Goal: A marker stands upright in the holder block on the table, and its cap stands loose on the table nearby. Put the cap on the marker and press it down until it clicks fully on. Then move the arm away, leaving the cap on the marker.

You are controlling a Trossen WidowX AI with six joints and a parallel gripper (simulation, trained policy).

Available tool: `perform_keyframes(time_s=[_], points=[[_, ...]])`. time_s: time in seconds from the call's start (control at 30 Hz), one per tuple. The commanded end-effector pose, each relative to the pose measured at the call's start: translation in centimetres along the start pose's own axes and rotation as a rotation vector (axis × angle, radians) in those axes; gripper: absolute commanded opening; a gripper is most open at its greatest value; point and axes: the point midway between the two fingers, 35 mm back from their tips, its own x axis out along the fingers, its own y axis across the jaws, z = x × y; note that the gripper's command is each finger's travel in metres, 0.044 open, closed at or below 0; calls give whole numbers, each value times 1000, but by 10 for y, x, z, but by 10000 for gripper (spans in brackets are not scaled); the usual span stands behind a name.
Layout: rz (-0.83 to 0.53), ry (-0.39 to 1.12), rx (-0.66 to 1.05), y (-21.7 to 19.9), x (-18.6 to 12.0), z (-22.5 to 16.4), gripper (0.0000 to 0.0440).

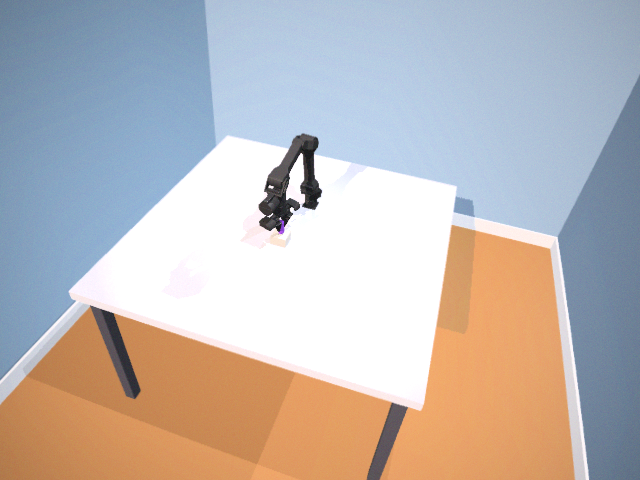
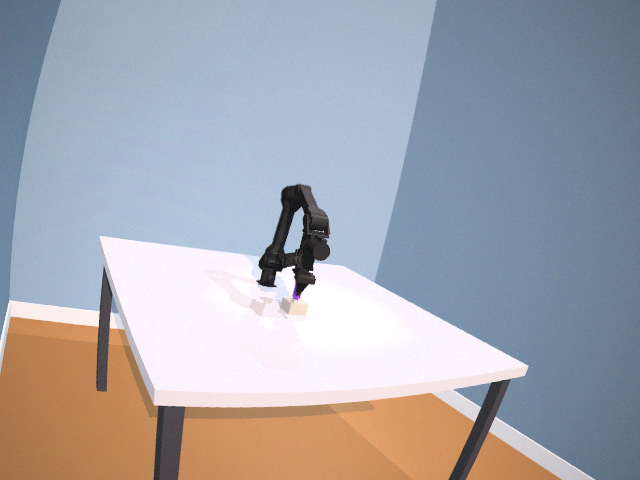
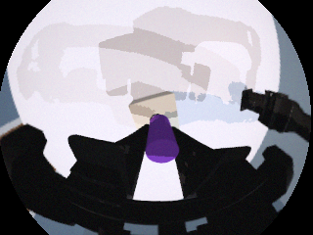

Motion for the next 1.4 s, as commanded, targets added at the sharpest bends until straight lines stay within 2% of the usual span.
perform_keyframes(time_s=[0.0,1.37], points=[[-48,-20,-12,-8,13,3,78],[24,-44,-59,0,4,13,123]])
